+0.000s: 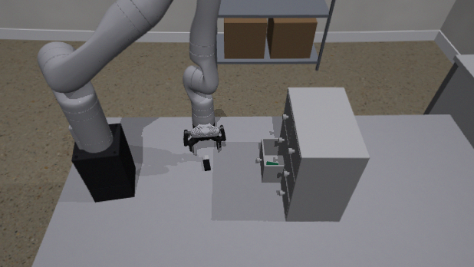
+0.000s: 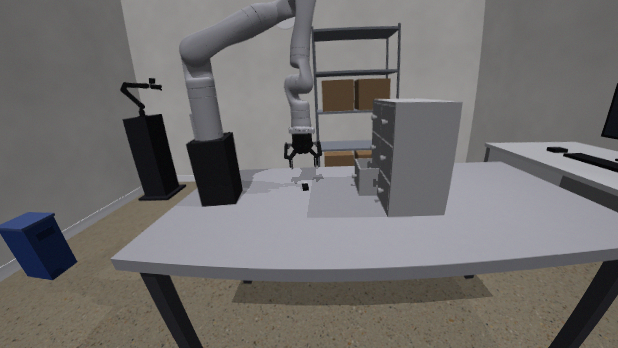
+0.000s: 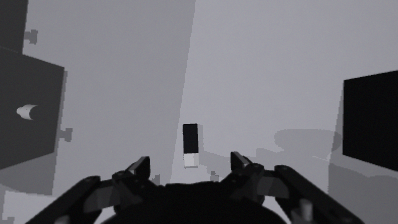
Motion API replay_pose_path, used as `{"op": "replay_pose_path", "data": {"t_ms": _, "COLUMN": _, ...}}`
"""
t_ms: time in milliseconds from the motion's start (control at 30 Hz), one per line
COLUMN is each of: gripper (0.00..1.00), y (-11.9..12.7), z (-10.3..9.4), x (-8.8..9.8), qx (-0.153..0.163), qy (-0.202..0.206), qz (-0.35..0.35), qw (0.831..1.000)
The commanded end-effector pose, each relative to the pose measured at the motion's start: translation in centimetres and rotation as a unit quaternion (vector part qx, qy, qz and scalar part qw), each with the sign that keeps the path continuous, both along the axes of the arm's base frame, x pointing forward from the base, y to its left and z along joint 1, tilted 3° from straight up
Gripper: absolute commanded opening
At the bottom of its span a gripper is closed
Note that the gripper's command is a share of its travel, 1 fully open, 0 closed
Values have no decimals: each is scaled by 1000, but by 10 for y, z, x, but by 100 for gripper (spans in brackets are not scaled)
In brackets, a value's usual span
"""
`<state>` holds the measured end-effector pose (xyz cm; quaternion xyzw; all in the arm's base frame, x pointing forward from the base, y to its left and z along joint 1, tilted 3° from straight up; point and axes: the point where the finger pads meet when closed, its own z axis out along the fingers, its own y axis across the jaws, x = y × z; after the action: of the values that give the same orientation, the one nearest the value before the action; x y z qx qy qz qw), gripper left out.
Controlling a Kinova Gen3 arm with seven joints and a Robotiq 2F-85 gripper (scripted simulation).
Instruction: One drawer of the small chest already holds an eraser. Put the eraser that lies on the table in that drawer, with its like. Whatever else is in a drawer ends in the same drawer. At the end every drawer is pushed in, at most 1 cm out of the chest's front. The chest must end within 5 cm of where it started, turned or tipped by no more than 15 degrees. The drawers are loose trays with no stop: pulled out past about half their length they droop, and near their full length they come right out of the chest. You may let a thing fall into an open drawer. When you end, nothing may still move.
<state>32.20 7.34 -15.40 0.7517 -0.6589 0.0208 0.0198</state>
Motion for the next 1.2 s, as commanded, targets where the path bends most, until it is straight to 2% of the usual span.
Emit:
{"op": "replay_pose_path", "data": {"t_ms": 0, "gripper": 100, "y": 0, "z": 0, "x": 0, "qx": 0, "qy": 0, "qz": 0, "qw": 1000}}
{"op": "replay_pose_path", "data": {"t_ms": 267, "gripper": 100, "y": 0, "z": 0, "x": 0, "qx": 0, "qy": 0, "qz": 0, "qw": 1000}}
{"op": "replay_pose_path", "data": {"t_ms": 300, "gripper": 38, "y": 0, "z": 0, "x": 0, "qx": 0, "qy": 0, "qz": 0, "qw": 1000}}
{"op": "replay_pose_path", "data": {"t_ms": 1167, "gripper": 38, "y": 0, "z": -1, "x": 0, "qx": 0, "qy": 0, "qz": 0, "qw": 1000}}
